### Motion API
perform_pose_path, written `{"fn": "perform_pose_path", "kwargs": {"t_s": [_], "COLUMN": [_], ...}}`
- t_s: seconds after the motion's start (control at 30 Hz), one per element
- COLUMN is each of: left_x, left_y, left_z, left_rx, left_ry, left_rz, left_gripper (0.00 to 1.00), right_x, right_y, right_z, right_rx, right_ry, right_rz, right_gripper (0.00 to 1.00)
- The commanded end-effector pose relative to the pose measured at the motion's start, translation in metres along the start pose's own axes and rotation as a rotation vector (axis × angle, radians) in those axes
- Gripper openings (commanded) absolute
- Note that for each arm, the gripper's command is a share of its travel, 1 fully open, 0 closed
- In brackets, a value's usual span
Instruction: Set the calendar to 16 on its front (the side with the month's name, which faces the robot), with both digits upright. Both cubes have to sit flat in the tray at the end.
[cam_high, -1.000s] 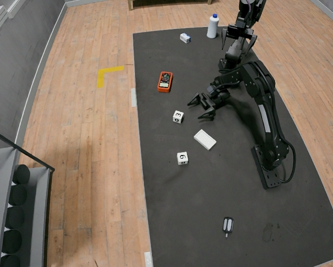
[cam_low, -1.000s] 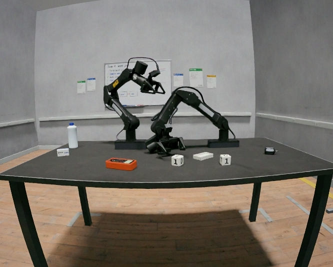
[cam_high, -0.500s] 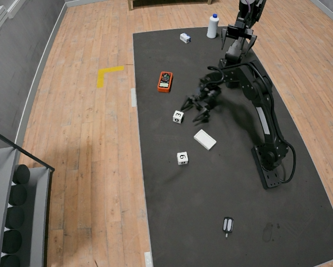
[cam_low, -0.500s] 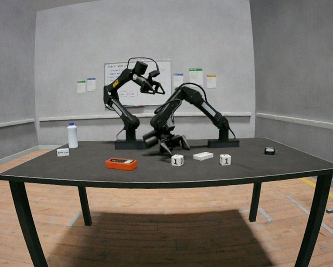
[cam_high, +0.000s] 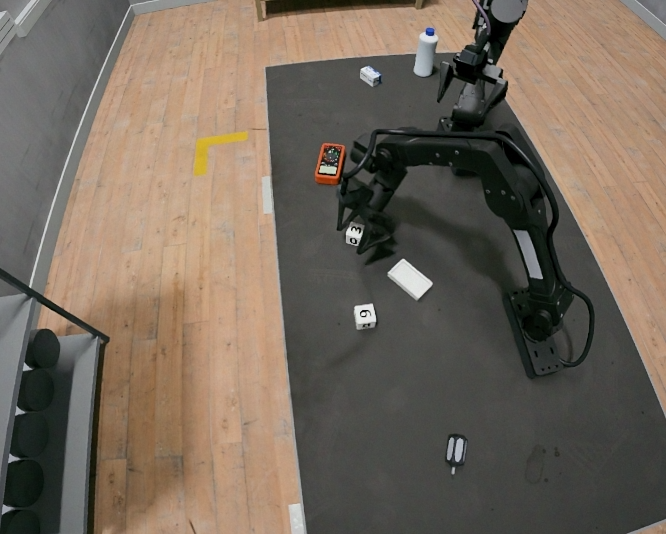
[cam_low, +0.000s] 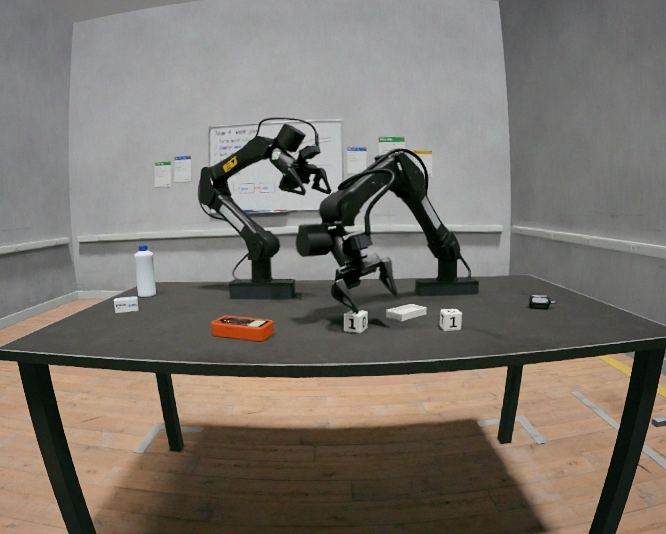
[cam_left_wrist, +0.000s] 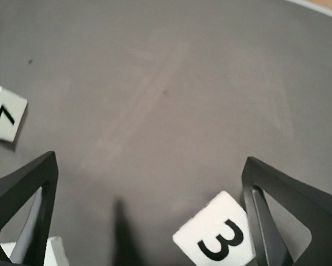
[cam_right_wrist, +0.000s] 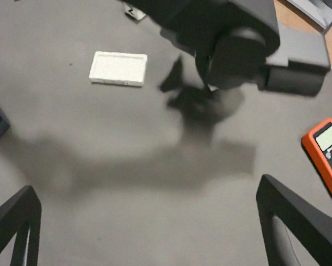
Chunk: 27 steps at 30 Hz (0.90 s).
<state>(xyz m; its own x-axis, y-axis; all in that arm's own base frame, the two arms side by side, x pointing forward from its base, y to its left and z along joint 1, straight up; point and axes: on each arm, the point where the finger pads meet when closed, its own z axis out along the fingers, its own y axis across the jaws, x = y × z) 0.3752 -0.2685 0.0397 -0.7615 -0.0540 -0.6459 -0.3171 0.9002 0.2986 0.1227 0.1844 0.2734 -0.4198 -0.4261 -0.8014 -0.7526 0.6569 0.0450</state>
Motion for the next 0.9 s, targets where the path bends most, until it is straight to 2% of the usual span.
{"fn": "perform_pose_path", "kwargs": {"t_s": [0.0, 0.07, 0.23, 0.43, 0.57, 0.67, 0.87], "left_x": [-0.015, -0.015, -0.018, -0.020, -0.022, -0.020, -0.022], "left_y": [-0.014, -0.014, -0.018, -0.023, -0.027, -0.029, -0.035], "left_z": [-0.012, -0.012, -0.009, -0.006, -0.005, -0.006, -0.011], "left_rx": [0.153, 0.153, 0.253, 0.425, 0.532, 0.559, 0.775], "left_ry": [0.112, 0.112, 0.207, 0.318, 0.352, 0.360, 0.370], "left_rz": [0.134, 0.134, 0.268, 0.463, 0.563, 0.592, 0.772], "left_gripper": [1.00, 1.00, 1.00, 1.00, 1.00, 1.00, 1.00], "right_x": [-0.012, -0.012, -0.015, -0.020, -0.023, -0.024, -0.028], "right_y": [-0.013, -0.013, -0.014, -0.009, -0.006, -0.006, -0.001], "right_z": [-0.004, -0.004, -0.005, -0.007, -0.008, -0.009, -0.011], "right_rx": [0.155, 0.155, 0.216, 0.269, 0.285, 0.291, 0.303], "right_ry": [-0.038, -0.038, -0.067, -0.122, -0.151, -0.159, -0.199], "right_rz": [0.095, 0.095, 0.123, 0.141, 0.147, 0.150, 0.154], "right_gripper": [1.00, 1.00, 1.00, 1.00, 1.00, 1.00, 1.00]}}
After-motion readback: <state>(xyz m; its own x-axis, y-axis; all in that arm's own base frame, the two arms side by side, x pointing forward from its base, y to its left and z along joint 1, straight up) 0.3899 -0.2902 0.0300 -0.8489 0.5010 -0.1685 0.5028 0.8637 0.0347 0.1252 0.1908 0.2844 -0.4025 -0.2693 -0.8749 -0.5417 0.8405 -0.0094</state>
